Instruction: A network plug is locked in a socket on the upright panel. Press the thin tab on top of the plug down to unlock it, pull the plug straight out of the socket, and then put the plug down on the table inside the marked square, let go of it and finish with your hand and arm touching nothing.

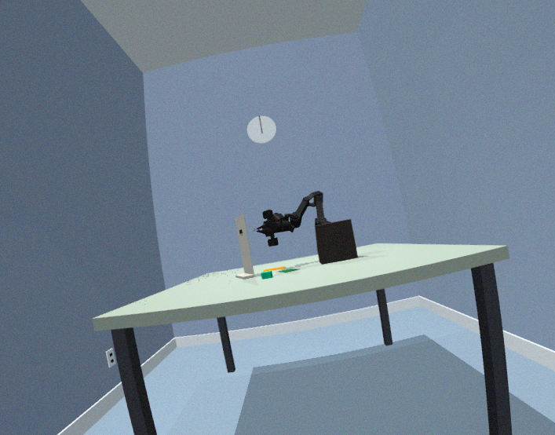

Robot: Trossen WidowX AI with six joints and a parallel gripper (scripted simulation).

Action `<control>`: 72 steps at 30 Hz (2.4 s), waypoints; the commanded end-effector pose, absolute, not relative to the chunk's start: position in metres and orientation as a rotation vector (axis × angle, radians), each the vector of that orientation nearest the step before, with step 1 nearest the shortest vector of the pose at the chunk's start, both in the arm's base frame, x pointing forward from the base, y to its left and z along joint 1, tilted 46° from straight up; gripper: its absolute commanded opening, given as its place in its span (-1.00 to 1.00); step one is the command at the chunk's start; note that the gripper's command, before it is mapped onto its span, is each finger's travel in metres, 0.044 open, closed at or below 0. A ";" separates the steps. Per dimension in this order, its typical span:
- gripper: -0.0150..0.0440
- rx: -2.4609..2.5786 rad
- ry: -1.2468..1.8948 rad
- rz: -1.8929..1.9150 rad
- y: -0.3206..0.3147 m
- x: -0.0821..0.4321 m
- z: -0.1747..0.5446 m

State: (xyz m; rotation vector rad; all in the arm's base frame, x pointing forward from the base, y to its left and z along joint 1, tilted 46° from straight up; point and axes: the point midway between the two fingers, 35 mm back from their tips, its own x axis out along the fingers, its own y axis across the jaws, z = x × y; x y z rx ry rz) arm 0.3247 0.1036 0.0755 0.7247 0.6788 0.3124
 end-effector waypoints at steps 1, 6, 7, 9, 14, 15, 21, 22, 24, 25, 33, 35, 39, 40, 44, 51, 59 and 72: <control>-0.49 0.721 0.673 0.320 0.104 0.323 0.078; -0.49 0.721 0.673 0.320 0.103 0.321 0.078; -0.49 0.721 0.673 0.320 0.103 0.320 0.079; -0.49 0.721 0.673 0.320 0.103 0.320 0.079; -0.49 0.725 0.679 0.312 0.103 0.319 0.078; -0.49 0.724 0.679 0.313 0.105 0.319 0.080; -0.49 0.723 0.678 0.314 0.114 0.316 0.095; -0.49 0.723 0.678 0.315 0.115 0.315 0.098; -0.49 0.722 0.678 0.315 0.118 0.314 0.103; -0.49 0.722 0.678 0.316 0.120 0.313 0.105; -0.49 0.722 0.675 0.319 0.131 0.304 0.126; -0.49 0.722 0.675 0.320 0.133 0.302 0.131; -0.49 0.728 0.673 0.299 0.131 0.302 0.131; -0.49 0.735 0.672 0.273 0.128 0.304 0.129; -0.49 0.767 0.660 0.147 0.113 0.312 0.119; -0.49 0.813 0.621 -0.069 0.085 0.321 0.103; -0.49 0.852 0.549 -0.307 0.052 0.326 0.088; -0.49 0.877 0.371 -0.662 -0.001 0.321 0.073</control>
